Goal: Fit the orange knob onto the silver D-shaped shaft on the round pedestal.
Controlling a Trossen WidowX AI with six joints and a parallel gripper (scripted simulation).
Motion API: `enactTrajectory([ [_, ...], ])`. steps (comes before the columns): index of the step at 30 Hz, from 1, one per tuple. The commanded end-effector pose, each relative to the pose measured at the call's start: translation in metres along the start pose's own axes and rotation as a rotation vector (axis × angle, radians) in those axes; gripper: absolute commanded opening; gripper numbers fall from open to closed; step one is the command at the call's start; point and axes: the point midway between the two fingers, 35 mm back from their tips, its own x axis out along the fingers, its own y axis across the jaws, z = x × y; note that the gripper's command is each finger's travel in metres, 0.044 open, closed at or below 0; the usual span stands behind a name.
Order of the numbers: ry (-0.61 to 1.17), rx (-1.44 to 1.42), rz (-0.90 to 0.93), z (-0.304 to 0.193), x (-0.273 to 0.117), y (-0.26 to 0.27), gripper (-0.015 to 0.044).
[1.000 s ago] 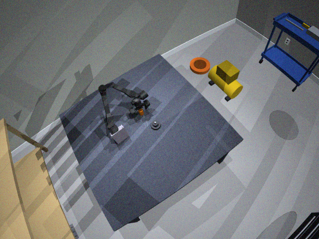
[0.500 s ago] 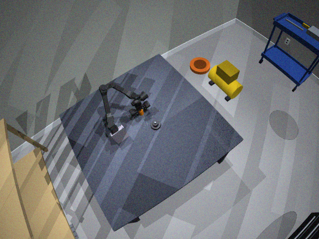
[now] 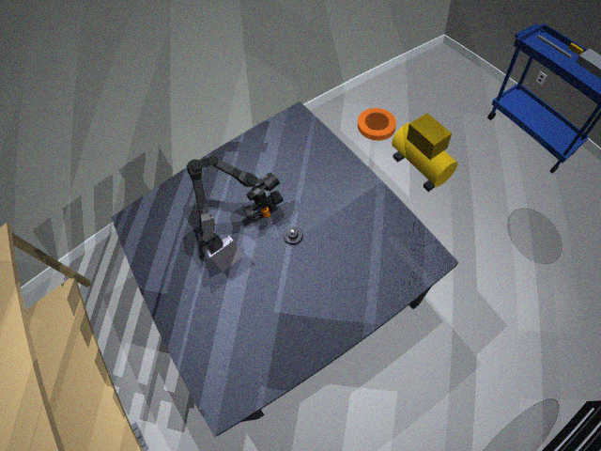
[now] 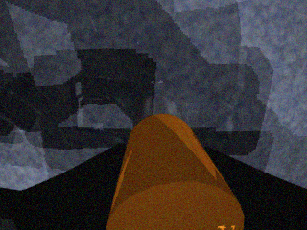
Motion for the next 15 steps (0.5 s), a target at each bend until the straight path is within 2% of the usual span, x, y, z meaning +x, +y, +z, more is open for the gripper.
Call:
enactTrajectory([
  [1,0.002,-0.003,-0.009,-0.001,-0.01,-0.005,0.0],
  [15,0.013,-0.003,-0.012,-0.004,-0.052,-0.01,0.0],
])
